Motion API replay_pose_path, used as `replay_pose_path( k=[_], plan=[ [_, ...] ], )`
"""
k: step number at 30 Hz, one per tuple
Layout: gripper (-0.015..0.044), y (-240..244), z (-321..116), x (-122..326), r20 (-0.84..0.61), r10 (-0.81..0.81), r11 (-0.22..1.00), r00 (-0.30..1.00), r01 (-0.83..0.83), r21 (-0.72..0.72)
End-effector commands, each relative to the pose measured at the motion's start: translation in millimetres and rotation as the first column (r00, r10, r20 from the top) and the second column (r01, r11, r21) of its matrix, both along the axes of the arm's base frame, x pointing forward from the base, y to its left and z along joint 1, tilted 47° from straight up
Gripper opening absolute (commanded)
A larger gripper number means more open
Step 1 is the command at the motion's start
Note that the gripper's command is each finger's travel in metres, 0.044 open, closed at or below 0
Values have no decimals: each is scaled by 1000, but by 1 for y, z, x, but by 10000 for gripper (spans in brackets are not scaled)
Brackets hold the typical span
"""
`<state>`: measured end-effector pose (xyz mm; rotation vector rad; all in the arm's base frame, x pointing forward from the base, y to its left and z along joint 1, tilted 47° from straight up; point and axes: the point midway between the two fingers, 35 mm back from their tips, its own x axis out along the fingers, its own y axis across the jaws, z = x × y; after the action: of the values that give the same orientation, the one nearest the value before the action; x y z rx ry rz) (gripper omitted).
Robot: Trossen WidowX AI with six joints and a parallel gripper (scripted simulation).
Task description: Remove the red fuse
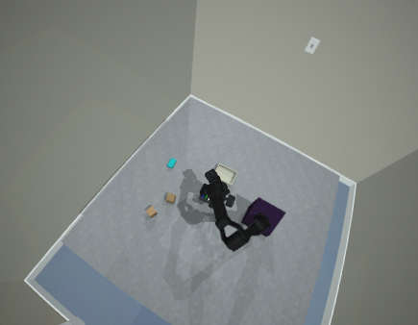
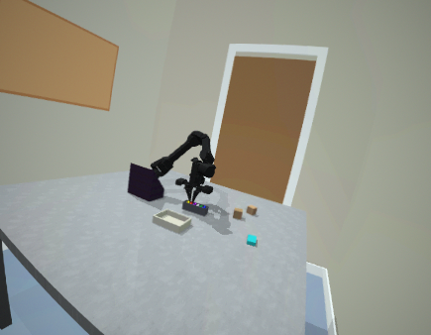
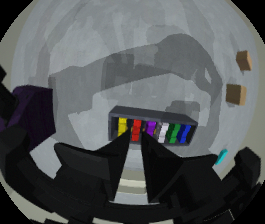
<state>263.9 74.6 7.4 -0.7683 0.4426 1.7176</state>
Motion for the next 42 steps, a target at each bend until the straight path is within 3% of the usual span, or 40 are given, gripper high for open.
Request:
replay_pose_path(
  k=[1, 17, 27, 42],
  plan=[
    [66, 1, -1, 0, -3, -7, 1000, 1000, 7, 2],
    [66, 8, -8, -2, -3, -7, 1000, 1000, 7, 3],
    [0, 7, -7, -2, 0, 0, 1000, 1000, 0, 0],
    [0, 4, -4, -1, 0, -1, 1000, 1000, 1, 0]
  ],
)
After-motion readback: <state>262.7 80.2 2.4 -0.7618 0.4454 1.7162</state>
